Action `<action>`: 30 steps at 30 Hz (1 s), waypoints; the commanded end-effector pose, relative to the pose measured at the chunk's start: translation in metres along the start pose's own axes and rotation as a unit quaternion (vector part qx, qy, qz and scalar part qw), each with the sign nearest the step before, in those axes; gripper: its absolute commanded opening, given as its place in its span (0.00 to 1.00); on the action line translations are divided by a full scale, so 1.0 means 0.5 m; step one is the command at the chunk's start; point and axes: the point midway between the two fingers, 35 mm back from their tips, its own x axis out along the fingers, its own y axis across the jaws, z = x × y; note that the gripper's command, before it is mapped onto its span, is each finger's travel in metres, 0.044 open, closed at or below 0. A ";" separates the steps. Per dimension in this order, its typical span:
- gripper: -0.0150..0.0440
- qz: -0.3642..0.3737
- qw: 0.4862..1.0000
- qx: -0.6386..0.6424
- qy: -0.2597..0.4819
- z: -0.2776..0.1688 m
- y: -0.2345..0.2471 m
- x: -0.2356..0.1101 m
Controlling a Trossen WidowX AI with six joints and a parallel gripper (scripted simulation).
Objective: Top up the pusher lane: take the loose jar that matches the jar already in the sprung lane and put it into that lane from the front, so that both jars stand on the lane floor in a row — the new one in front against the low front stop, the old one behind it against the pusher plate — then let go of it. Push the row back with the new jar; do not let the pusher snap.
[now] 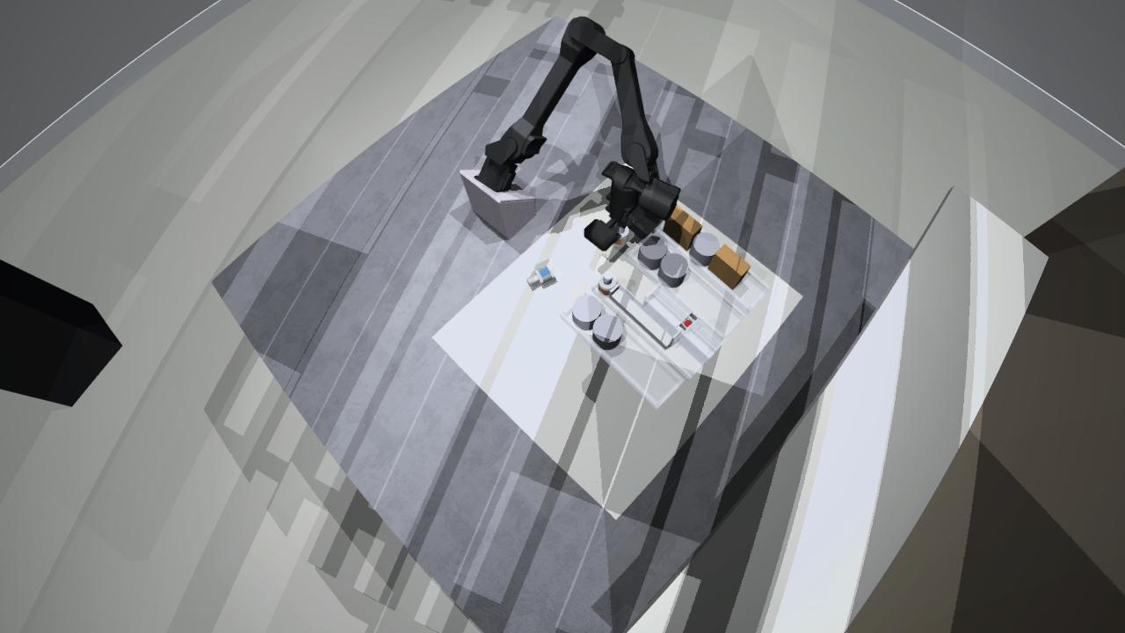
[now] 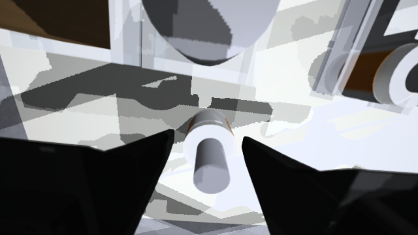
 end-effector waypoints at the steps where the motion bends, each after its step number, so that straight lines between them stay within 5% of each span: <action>1: 0.56 -0.001 1.000 0.002 0.000 0.000 -0.001 0.001; 7: 0.45 -0.001 1.000 0.002 0.000 0.000 -0.001 0.001; 12: 0.25 -0.003 1.000 0.002 -0.001 0.005 -0.004 -0.026; 30: 0.25 -0.004 1.000 0.003 0.000 -0.004 -0.008 -0.210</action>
